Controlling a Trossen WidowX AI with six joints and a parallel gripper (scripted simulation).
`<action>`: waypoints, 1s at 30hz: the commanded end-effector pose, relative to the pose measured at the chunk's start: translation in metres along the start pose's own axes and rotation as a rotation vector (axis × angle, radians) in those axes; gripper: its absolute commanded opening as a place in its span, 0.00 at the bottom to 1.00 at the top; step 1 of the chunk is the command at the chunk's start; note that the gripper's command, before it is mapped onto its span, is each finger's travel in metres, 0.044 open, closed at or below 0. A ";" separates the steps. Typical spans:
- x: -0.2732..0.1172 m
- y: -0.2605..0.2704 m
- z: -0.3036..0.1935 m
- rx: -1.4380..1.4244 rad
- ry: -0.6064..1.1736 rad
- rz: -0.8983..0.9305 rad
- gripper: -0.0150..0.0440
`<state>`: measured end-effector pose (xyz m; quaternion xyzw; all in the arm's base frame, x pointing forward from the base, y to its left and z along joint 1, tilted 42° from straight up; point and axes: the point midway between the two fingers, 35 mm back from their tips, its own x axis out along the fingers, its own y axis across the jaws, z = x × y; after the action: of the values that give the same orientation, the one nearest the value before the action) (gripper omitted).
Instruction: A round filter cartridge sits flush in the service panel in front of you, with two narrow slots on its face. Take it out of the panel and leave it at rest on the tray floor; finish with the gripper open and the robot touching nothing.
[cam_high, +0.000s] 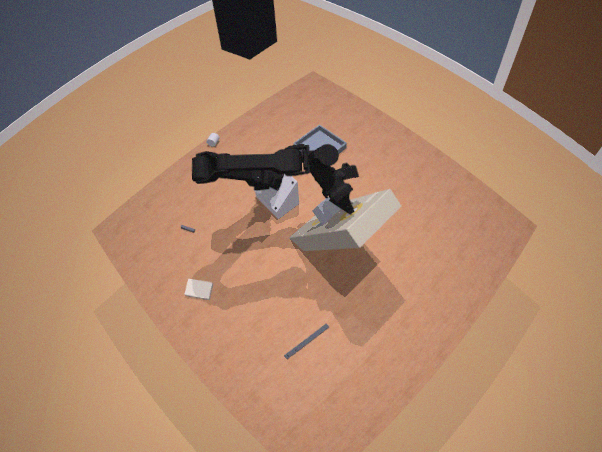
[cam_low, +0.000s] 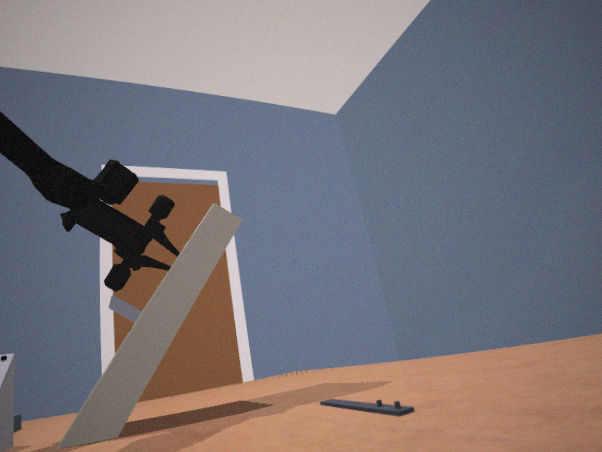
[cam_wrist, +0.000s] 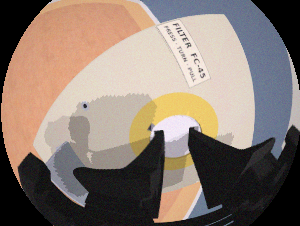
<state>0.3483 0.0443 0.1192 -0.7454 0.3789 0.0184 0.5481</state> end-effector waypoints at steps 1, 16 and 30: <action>0.006 0.000 -0.001 0.194 -0.001 0.010 0.25; 0.005 0.000 -0.001 0.715 0.001 0.011 0.25; -0.030 0.002 0.004 0.684 0.003 0.028 0.25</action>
<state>0.3403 0.0503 0.1247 -0.5062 0.3730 -0.1150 0.7690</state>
